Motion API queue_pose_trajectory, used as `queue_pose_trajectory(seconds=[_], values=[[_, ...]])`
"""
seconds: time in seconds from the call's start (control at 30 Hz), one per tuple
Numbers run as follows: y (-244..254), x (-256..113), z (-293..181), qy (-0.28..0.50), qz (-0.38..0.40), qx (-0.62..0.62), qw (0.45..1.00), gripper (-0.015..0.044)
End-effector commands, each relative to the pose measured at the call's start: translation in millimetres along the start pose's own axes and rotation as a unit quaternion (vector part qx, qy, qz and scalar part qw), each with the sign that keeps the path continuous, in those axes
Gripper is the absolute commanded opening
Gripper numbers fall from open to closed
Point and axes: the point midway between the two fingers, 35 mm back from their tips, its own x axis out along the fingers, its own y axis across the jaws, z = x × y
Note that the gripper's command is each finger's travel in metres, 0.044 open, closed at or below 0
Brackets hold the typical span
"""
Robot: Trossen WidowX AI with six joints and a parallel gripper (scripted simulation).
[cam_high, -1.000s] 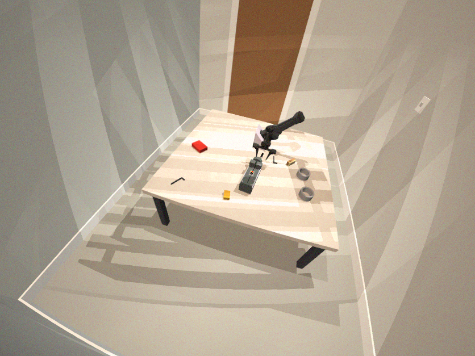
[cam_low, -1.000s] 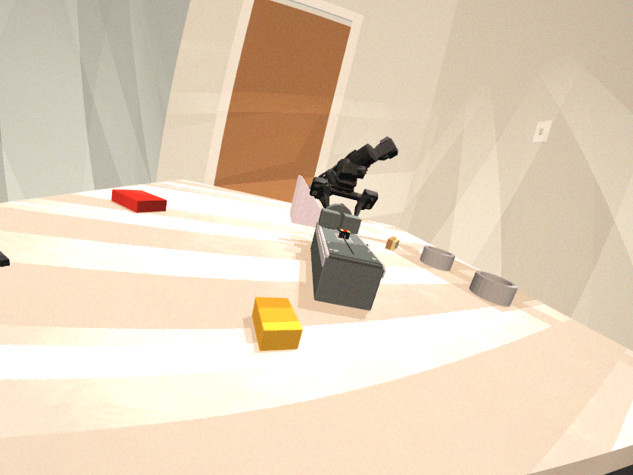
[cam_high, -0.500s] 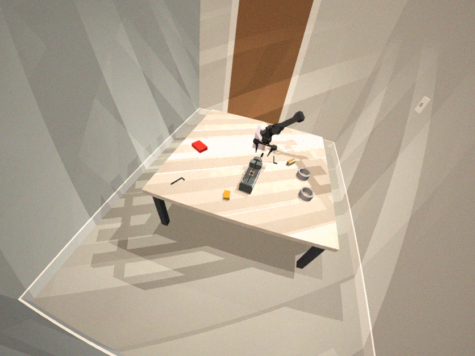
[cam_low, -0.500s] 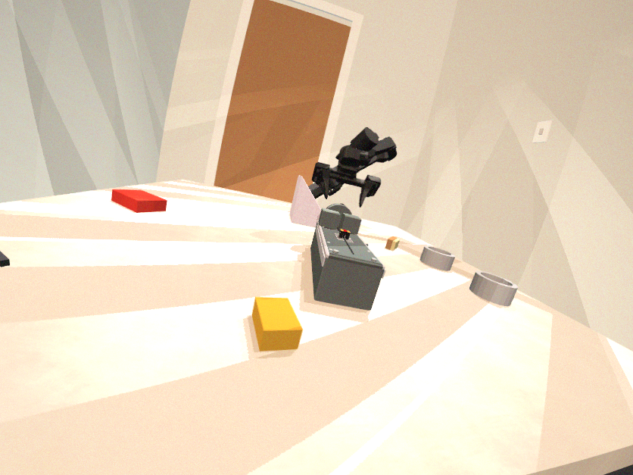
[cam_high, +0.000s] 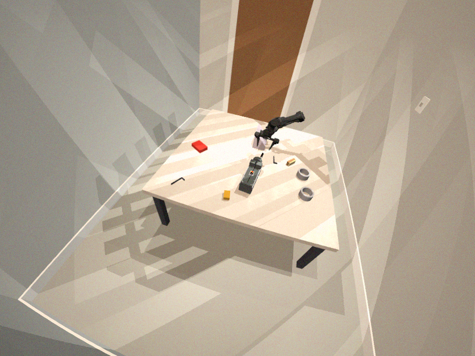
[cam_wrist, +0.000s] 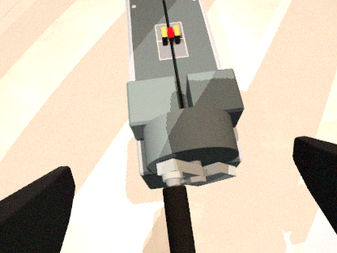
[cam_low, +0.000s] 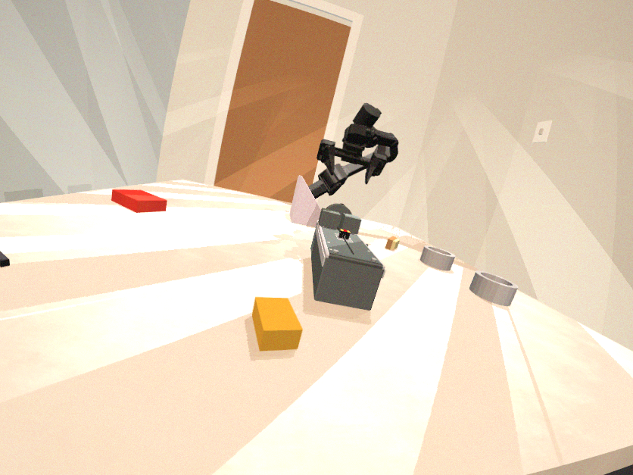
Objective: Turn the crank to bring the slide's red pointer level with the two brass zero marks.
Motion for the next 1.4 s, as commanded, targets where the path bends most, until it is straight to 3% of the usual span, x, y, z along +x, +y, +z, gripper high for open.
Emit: queue_pose_trajectory(seconds=[0.0, 0.83, 1.17, 1.37], values=[[1, 3, 9, 0.006, 0.009, -0.010, 1.000, 0.0440], [-25, 81, 93, 0.035, 0.073, -0.112, 0.990, 0.0440], [-25, 117, 59, 0.035, 0.074, -0.112, 0.990, 0.0440], [-25, 119, 56, 0.035, 0.074, -0.112, 0.990, 0.0440]])
